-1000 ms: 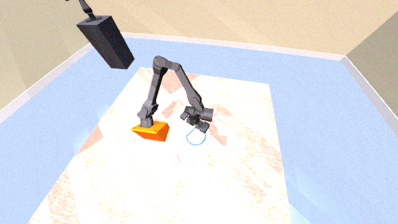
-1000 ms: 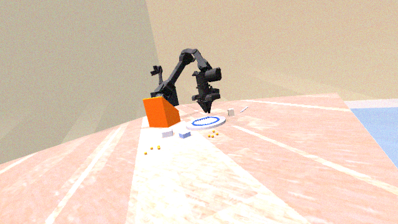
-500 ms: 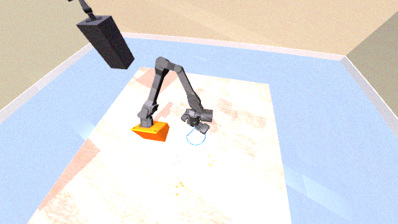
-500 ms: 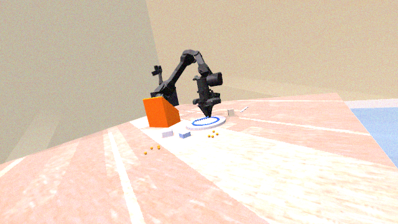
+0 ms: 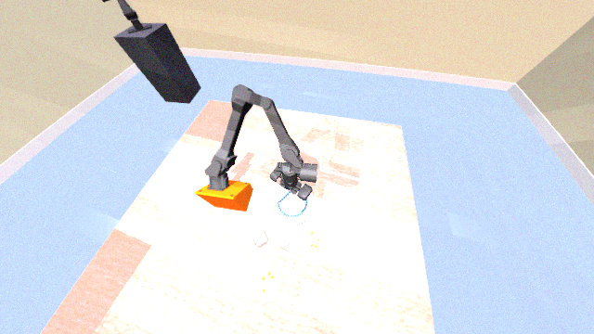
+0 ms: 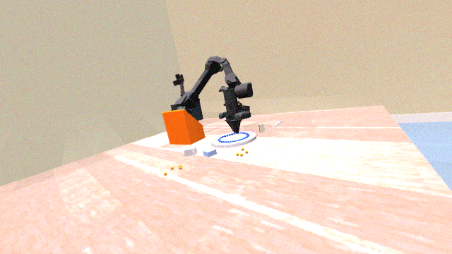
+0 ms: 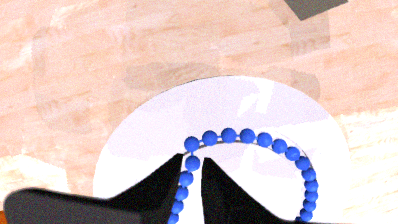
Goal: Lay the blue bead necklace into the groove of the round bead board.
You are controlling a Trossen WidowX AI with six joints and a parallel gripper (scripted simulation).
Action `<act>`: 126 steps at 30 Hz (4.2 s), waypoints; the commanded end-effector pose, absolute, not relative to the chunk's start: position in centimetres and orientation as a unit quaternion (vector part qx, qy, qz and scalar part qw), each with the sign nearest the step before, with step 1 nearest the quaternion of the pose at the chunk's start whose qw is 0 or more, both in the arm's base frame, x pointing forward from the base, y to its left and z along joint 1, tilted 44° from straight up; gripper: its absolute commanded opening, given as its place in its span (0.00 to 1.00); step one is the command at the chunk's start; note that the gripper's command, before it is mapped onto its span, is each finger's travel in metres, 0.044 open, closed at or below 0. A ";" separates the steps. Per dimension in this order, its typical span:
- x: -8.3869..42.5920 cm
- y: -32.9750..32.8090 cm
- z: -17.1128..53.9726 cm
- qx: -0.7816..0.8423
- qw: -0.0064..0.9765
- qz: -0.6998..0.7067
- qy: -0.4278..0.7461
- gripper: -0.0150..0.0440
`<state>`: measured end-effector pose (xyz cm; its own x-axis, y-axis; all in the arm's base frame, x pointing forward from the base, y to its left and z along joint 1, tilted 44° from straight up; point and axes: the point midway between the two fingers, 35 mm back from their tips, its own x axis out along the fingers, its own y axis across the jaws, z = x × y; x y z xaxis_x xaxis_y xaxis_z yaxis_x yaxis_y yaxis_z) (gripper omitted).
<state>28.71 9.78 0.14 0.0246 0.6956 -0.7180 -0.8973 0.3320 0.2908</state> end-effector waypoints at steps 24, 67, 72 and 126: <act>28.4 9.5 0.7 -0.118 0.705 0.565 0.413 0.25; 27.9 10.0 1.2 -0.118 0.705 0.565 0.413 1.00; 27.9 10.0 1.2 -0.118 0.705 0.565 0.413 1.00; 24.4 4.6 -4.2 -0.149 0.699 0.580 0.390 0.46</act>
